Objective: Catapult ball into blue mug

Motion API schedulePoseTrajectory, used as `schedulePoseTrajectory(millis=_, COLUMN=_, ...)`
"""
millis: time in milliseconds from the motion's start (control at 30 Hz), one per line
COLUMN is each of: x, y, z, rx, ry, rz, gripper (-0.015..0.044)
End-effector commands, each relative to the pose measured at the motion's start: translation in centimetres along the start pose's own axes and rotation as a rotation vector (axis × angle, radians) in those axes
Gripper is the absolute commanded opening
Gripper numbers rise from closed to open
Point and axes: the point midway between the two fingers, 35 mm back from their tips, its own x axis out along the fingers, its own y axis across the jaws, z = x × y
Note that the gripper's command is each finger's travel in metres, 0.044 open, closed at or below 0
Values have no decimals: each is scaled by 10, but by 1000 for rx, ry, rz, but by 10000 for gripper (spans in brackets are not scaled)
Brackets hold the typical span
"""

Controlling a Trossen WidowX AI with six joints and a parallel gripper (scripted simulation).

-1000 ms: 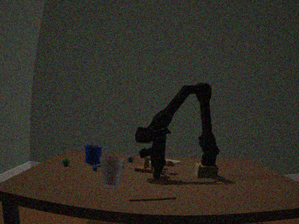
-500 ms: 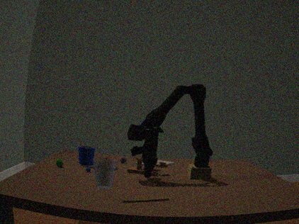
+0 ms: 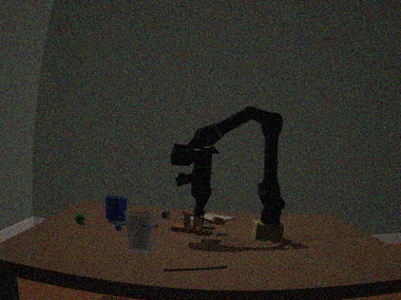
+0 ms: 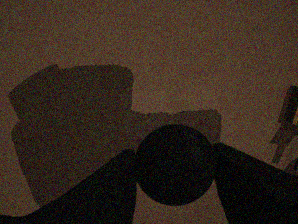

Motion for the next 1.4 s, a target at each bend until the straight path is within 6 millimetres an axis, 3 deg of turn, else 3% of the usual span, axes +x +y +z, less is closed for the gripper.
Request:
schedulePoseTrajectory(millis=0, x=-22, y=-3, z=-2, rx=-3, ry=1, rz=-7, gripper=0)
schedulePoseTrajectory(millis=100, x=-37, y=-5, z=-5, rx=0, ry=10, rz=-12, gripper=0)
schedulePoseTrajectory(millis=233, x=-37, y=-8, z=-6, rx=5, ry=17, rz=-15, gripper=0)
schedulePoseTrajectory(millis=733, x=-18, y=-83, z=-23, rx=118, ry=161, rz=-43, gripper=0)
schedulePoseTrajectory(millis=1367, x=-1, y=-155, z=-71, rx=257, ry=350, rz=13, gripper=0)
